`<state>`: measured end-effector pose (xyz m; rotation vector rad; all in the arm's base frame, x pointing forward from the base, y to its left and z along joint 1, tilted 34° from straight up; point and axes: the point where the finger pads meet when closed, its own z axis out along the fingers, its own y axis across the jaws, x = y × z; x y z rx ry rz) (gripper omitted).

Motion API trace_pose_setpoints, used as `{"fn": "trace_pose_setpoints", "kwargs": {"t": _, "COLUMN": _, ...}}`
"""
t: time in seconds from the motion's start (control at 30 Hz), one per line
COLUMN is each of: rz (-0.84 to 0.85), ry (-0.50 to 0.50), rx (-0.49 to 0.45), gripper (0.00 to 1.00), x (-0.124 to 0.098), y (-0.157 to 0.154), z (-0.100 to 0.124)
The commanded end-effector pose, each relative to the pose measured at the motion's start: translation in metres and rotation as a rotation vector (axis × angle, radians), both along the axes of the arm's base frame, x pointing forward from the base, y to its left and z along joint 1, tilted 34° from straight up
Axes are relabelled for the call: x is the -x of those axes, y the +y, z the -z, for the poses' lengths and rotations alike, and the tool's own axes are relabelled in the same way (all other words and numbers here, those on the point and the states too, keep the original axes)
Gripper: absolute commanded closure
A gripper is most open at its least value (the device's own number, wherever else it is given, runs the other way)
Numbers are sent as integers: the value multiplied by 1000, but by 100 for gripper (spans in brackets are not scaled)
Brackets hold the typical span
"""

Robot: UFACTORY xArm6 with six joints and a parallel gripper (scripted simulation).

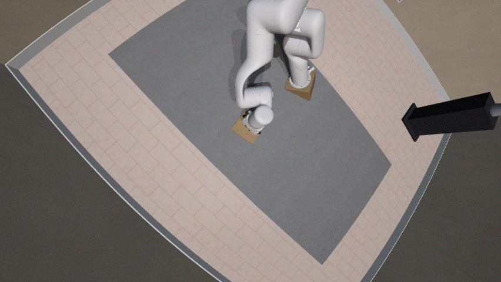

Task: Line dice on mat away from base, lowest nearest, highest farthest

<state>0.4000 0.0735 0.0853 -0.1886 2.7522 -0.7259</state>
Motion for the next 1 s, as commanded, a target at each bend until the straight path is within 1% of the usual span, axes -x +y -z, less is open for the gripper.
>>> {"fn": "trace_pose_setpoints", "kwargs": {"t": 0.0, "rz": -1, "ry": -3, "rx": -1, "gripper": 79, "x": -1, "y": 1, "z": -1}}
{"fn": "trace_pose_setpoints", "kwargs": {"t": 0.47, "rz": -1, "ry": -3, "rx": -1, "gripper": 79, "x": -1, "y": 1, "z": -1}}
{"fn": "trace_pose_setpoints", "kwargs": {"t": 0.5, "rz": -1, "ry": -3, "rx": -1, "gripper": 75, "x": -1, "y": 1, "z": -1}}
{"fn": "trace_pose_setpoints", "kwargs": {"t": 0.57, "rz": -1, "ry": -3, "rx": -1, "gripper": 75, "x": -1, "y": 1, "z": -1}}
{"fn": "trace_pose_setpoints", "kwargs": {"t": 0.6, "rz": -1, "ry": -3, "rx": -1, "gripper": 71, "x": -1, "y": 1, "z": -1}}
{"fn": "trace_pose_setpoints", "kwargs": {"t": 0.67, "rz": -1, "ry": -3, "rx": -1, "gripper": 71, "x": -1, "y": 1, "z": -1}}
{"fn": "trace_pose_setpoints", "kwargs": {"t": 0.7, "rz": -1, "ry": -3, "rx": -1, "gripper": 67, "x": -1, "y": 1, "z": -1}}
{"fn": "trace_pose_setpoints", "kwargs": {"t": 0.83, "rz": -1, "ry": -3, "rx": -1, "gripper": 67, "x": -1, "y": 1, "z": -1}}
{"fn": "trace_pose_setpoints", "kwargs": {"t": 0.87, "rz": -1, "ry": -3, "rx": -1, "gripper": 63, "x": -1, "y": 1, "z": -1}}
{"fn": "trace_pose_setpoints", "kwargs": {"t": 0.93, "rz": -1, "ry": -3, "rx": -1, "gripper": 63, "x": -1, "y": 1, "z": -1}}
{"fn": "trace_pose_setpoints", "kwargs": {"t": 0.97, "rz": -1, "ry": -3, "rx": -1, "gripper": 58, "x": -1, "y": 1, "z": -1}}
